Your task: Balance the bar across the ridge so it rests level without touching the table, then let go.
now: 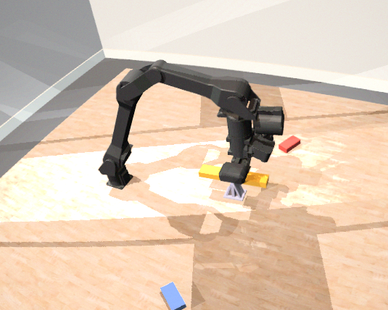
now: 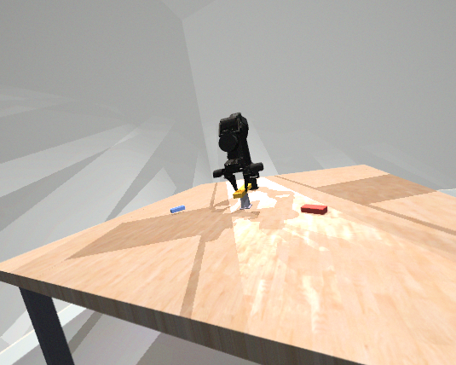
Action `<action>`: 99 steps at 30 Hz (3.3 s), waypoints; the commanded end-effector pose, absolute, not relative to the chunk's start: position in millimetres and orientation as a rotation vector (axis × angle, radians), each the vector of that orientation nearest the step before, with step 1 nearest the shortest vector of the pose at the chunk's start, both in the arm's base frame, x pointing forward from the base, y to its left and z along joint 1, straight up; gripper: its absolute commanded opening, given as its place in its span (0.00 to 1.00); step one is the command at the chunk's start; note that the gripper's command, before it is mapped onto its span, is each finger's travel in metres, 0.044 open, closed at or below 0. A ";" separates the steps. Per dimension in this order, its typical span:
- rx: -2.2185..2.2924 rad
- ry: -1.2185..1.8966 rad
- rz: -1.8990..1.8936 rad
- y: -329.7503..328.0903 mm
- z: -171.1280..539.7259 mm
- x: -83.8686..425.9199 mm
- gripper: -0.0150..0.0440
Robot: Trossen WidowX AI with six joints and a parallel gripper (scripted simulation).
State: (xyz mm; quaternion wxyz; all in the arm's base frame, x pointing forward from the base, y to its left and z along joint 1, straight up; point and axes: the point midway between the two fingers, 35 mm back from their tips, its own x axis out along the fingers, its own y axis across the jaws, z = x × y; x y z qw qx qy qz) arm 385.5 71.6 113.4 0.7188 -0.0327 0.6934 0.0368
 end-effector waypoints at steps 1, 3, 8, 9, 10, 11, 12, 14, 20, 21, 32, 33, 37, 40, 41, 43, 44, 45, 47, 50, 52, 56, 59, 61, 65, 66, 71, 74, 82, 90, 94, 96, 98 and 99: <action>-0.072 1.534 0.081 71.6 113.4 385.5 0.25; -0.072 1.534 0.081 71.6 113.4 385.5 0.25; -0.072 1.534 0.081 71.6 113.4 385.5 0.25; -0.072 1.534 0.081 71.6 113.4 385.5 0.25; -0.072 1.534 0.081 71.6 113.4 385.5 0.25; -0.072 1.534 0.081 71.6 113.4 385.5 0.25; -0.072 1.534 0.081 71.6 113.4 385.5 0.25; -0.072 1.534 0.081 71.6 113.4 385.5 0.25; -0.072 1.534 0.081 71.6 113.4 385.5 0.25; -0.072 1.534 0.081 71.6 113.4 385.5 0.25; -0.072 1.534 0.081 71.6 113.4 385.5 0.52; -0.072 1.534 0.081 71.6 113.4 385.5 0.54; -0.072 1.534 0.081 71.6 113.4 385.5 0.54; -0.072 1.534 0.081 71.6 113.4 385.5 0.54; -0.072 1.534 0.081 71.6 113.4 385.5 0.54; -0.072 1.534 0.081 71.6 113.4 385.5 0.54; -0.072 1.534 0.081 71.6 113.4 385.5 0.54; -0.072 1.534 0.081 71.6 113.4 385.5 0.54; -0.072 1.534 0.081 71.6 113.4 385.5 0.54; -0.072 1.534 0.081 71.6 113.4 385.5 0.54; -0.072 1.534 0.081 71.6 113.4 385.5 0.54; -0.072 1.534 0.081 71.6 113.4 385.5 0.54; -0.072 1.534 0.081 71.6 113.4 385.5 0.54; -0.072 1.534 0.081 71.6 113.4 385.5 0.54; -0.072 1.534 0.081 71.6 113.4 385.5 0.54; -0.072 1.534 0.081 71.6 113.4 385.5 0.54; -0.072 1.534 0.081 71.6 113.4 385.5 0.55; -0.072 1.534 0.081 71.6 113.4 385.5 0.55; -0.072 1.534 0.081 71.6 113.4 385.5 0.57; -0.072 1.534 0.081 71.6 113.4 385.5 0.66; -0.072 1.534 0.081 71.6 113.4 385.5 0.83; -0.072 1.534 0.081 71.6 113.4 385.5 0.92; -0.072 1.534 0.081 71.6 113.4 385.5 1.00; -0.072 1.534 0.081 71.6 113.4 385.5 1.00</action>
